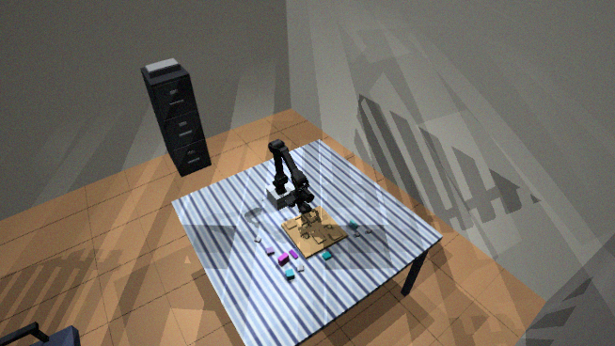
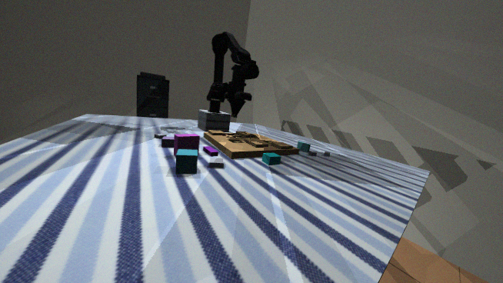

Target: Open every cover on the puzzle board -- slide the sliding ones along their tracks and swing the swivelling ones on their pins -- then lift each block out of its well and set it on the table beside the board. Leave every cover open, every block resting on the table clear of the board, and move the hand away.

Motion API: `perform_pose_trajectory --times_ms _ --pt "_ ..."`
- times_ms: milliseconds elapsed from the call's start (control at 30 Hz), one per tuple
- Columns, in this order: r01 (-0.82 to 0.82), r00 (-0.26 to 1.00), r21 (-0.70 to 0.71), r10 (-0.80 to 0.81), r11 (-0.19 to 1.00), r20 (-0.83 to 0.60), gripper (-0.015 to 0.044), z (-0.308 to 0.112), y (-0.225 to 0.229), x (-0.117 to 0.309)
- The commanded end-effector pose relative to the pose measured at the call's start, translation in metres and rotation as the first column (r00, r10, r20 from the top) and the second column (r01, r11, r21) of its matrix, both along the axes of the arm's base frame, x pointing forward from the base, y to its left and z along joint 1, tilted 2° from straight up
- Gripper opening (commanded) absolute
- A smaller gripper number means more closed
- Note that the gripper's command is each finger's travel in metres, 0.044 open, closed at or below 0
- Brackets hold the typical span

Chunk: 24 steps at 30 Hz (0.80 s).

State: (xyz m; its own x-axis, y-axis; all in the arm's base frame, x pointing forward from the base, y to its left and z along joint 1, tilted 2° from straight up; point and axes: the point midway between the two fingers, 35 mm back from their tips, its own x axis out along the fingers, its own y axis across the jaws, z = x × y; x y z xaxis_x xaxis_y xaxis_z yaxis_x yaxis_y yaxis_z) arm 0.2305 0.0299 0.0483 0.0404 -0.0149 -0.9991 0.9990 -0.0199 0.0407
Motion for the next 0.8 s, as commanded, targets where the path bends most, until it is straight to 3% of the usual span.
perform_pose_trajectory --times_ms 0,767 --pt "0.001 1.0 0.005 -0.001 1.0 0.002 0.008 0.004 0.01 0.007" --pt "0.001 1.0 0.01 -0.001 1.0 0.003 0.008 0.012 0.078 0.037"
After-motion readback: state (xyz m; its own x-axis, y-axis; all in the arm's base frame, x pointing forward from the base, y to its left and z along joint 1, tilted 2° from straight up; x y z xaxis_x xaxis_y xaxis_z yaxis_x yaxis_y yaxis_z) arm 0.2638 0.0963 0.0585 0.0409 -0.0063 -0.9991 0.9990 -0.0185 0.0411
